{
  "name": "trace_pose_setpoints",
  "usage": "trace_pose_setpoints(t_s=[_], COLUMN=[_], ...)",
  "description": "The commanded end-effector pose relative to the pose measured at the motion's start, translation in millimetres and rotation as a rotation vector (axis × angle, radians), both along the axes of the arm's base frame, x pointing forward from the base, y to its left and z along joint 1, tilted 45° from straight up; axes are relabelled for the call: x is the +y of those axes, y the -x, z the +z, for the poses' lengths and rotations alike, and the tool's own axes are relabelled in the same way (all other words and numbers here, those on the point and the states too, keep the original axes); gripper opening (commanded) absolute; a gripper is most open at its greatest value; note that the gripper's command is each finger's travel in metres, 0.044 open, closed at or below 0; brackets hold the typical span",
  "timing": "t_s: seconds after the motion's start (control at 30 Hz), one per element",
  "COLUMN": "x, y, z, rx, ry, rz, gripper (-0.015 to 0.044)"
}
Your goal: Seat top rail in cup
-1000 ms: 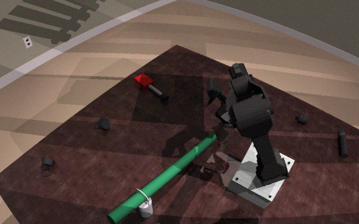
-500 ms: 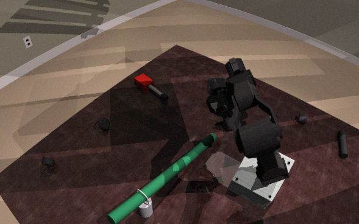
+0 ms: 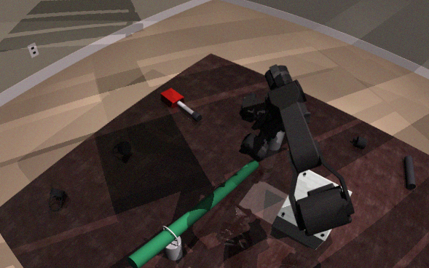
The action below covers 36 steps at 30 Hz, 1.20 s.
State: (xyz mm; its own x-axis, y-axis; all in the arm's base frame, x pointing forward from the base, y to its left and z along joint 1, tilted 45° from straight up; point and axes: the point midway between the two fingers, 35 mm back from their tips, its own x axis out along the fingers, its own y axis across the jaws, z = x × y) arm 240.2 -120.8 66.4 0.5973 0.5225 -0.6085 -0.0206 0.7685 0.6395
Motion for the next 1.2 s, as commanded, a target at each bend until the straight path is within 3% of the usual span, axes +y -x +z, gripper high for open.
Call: trace_pose_setpoints(t_s=[0.0, 0.2, 0.33, 0.8, 1.17], x=[4, 4, 11, 74, 75], y=[1, 1, -3, -25, -26], z=[17, 17, 12, -27, -28], rx=[0.066, 0.066, 0.026, -0.537, -0.546], ry=[-0.09, -0.09, -0.01, 0.457, 0.46], rz=[-0.087, -0.087, 0.043, 1.209, 1.224], gripper=[0.044, 0.044, 0.044, 0.044, 0.044])
